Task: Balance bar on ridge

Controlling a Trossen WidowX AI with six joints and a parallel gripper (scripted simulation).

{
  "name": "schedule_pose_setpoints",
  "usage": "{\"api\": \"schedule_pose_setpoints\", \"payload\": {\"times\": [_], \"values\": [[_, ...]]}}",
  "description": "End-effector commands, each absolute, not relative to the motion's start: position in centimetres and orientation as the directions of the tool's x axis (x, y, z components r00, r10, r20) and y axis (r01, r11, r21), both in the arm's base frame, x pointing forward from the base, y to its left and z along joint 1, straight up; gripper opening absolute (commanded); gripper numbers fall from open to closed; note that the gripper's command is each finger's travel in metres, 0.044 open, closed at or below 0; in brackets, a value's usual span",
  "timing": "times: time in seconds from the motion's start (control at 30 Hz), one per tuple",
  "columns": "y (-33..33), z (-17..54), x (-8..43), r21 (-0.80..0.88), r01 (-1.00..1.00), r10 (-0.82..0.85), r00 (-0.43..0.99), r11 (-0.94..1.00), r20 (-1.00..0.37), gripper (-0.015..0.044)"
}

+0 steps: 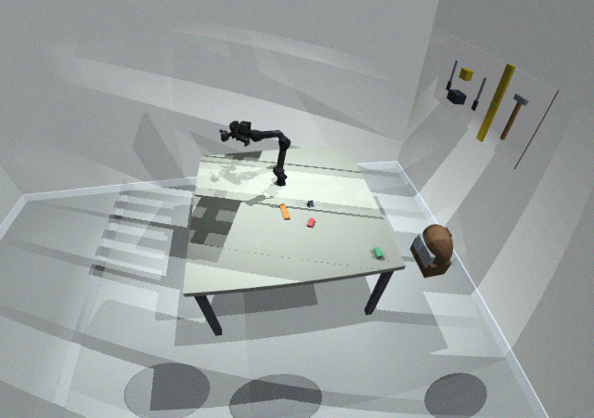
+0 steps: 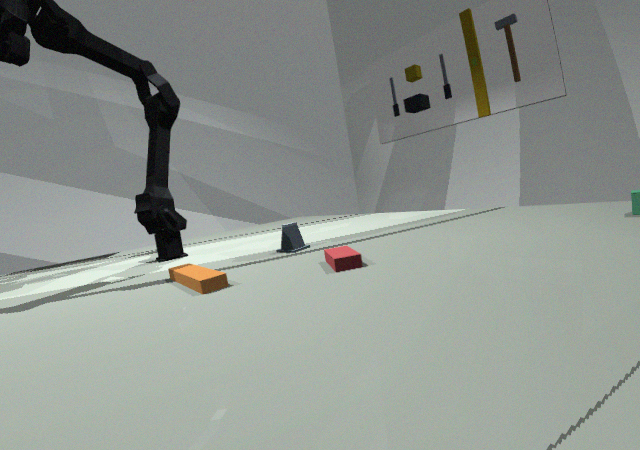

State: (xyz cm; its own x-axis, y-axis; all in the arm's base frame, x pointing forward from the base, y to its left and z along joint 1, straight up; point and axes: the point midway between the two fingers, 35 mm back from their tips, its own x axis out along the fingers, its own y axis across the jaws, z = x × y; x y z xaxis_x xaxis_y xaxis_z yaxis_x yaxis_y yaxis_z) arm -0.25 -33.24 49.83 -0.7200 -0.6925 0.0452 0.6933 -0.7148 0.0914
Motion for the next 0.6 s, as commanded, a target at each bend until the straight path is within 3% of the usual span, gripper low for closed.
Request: {"api": "schedule_pose_setpoints", "payload": {"times": [0.0, 0.1, 0.57], "values": [[-33.3, 49.8, -0.2, 0.09, 0.695, -0.694, -0.718, -0.713, 0.045, 0.0374], [-33.7, 49.3, 0.7, 0.062, 0.724, -0.723, -0.69, -0.687, 0.038, 0.0315], [-35.9, 42.6, 11.9, -0.225, 0.928, -0.939, -0.327, -0.298, -0.108, 0.0315]]}}
